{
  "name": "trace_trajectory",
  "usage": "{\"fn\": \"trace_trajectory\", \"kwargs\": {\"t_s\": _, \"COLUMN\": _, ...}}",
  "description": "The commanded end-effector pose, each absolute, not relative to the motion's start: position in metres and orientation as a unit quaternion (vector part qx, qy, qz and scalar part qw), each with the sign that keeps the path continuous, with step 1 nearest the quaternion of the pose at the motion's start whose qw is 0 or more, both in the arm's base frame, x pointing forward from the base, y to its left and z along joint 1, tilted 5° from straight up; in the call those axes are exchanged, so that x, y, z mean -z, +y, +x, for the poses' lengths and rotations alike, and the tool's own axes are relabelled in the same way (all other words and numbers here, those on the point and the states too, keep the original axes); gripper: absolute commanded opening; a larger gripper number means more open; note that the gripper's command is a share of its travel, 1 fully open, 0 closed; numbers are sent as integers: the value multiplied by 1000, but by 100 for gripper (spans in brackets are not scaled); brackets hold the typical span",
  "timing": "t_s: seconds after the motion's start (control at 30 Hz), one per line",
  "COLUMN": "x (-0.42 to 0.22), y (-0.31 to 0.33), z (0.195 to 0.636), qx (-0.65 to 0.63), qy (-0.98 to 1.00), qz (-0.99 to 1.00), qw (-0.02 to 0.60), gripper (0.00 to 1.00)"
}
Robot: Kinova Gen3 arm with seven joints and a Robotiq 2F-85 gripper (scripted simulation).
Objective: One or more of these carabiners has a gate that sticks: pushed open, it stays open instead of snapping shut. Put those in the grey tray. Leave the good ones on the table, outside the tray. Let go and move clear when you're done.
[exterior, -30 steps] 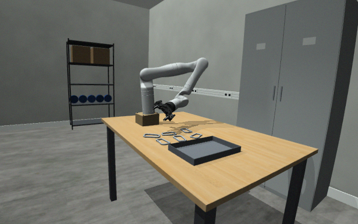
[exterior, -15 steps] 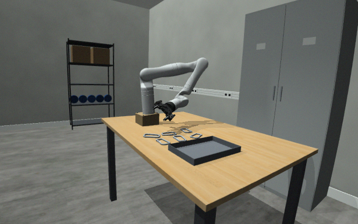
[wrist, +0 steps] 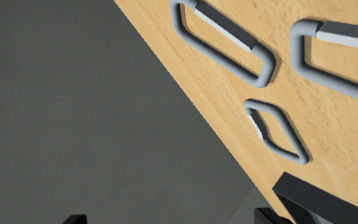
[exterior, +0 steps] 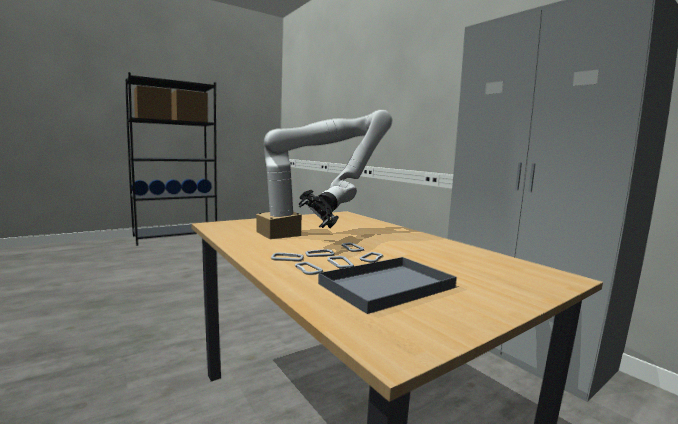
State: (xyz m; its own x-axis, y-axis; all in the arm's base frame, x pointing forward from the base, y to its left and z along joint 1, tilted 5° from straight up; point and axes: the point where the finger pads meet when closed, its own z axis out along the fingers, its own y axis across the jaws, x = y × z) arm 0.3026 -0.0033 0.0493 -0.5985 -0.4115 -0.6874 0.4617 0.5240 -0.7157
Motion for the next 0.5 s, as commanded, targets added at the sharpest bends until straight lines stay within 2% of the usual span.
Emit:
{"fn": "trace_trajectory", "kwargs": {"t_s": 0.0, "x": -50, "y": 0, "z": 303, "qx": 485, "qy": 750, "qz": 14, "qw": 451, "gripper": 100}}
{"fn": "trace_trajectory", "kwargs": {"t_s": 0.17, "x": -50, "y": 0, "z": 303, "qx": 485, "qy": 750, "qz": 14, "qw": 451, "gripper": 100}}
{"fn": "trace_trajectory", "kwargs": {"t_s": 0.2, "x": -90, "y": 14, "z": 329, "qx": 485, "qy": 749, "qz": 14, "qw": 450, "gripper": 100}}
{"fn": "trace_trajectory", "kwargs": {"t_s": 0.47, "x": -90, "y": 14, "z": 329, "qx": 485, "qy": 749, "qz": 14, "qw": 450, "gripper": 100}}
